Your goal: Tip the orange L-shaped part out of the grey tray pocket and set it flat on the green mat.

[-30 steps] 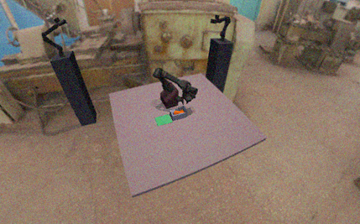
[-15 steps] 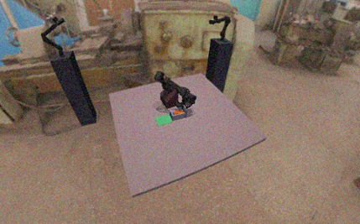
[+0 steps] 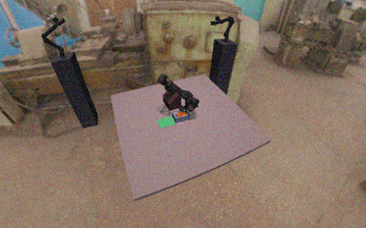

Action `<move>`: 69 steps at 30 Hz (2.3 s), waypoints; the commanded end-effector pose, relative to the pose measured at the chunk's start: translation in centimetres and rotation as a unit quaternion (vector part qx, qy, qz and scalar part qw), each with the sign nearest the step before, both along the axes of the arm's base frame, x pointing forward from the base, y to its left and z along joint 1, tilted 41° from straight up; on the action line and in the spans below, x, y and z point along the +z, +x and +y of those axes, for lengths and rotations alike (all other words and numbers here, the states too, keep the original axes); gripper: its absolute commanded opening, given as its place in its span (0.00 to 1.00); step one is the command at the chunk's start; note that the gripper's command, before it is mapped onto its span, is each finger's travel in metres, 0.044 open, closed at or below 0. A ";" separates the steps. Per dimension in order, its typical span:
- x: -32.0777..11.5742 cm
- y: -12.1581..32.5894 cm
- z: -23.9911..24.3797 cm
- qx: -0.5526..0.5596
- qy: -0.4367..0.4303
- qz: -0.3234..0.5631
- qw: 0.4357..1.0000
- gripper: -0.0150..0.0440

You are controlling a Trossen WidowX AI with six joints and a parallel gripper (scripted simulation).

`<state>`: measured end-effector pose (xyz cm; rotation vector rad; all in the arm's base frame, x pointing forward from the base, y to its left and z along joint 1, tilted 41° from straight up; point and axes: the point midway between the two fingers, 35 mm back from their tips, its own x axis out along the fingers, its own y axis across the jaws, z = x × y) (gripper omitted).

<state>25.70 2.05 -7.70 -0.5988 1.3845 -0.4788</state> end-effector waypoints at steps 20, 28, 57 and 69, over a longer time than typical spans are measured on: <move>-1.4 0.0 -1.3 0.002 -0.004 0.003 1.000 0.56; -1.3 0.1 -0.9 0.006 0.000 0.000 1.000 0.56; 6.9 -1.4 5.8 0.002 -0.002 0.004 1.000 0.56; 6.6 -1.3 5.6 0.005 -0.004 0.005 1.000 0.56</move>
